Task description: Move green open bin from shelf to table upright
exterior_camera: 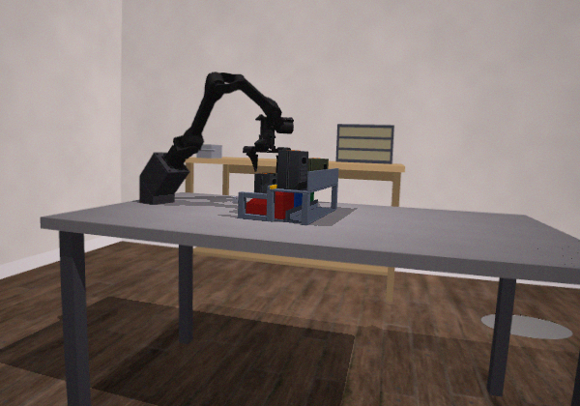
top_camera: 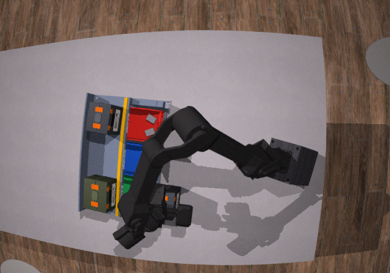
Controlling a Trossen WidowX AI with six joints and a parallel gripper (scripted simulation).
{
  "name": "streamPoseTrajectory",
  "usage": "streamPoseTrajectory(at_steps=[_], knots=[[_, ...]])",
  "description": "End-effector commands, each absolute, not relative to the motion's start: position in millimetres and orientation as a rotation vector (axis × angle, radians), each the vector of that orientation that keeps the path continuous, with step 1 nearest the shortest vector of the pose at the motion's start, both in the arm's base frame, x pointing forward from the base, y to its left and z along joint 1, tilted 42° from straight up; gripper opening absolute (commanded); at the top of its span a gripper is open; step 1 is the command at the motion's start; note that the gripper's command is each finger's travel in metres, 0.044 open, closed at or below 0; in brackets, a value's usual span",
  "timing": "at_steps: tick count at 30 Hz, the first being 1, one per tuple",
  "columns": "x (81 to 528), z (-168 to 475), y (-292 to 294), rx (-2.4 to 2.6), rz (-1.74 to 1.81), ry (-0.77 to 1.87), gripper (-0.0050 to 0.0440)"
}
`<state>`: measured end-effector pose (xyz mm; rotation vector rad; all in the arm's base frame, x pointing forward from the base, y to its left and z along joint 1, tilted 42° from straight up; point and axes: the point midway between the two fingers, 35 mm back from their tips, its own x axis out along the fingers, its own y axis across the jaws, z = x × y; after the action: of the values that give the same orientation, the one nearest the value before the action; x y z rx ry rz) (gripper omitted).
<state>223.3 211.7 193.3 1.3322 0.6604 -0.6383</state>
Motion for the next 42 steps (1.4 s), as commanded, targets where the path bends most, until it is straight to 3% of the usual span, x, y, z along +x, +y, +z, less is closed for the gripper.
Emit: streamPoseTrajectory(at_steps=[1,42], knots=[[222.9,201.0,211.9,1.356,-0.626,0.656,0.0440],[220.3,204.6,212.6,1.256,-0.583,0.682,0.0440]])
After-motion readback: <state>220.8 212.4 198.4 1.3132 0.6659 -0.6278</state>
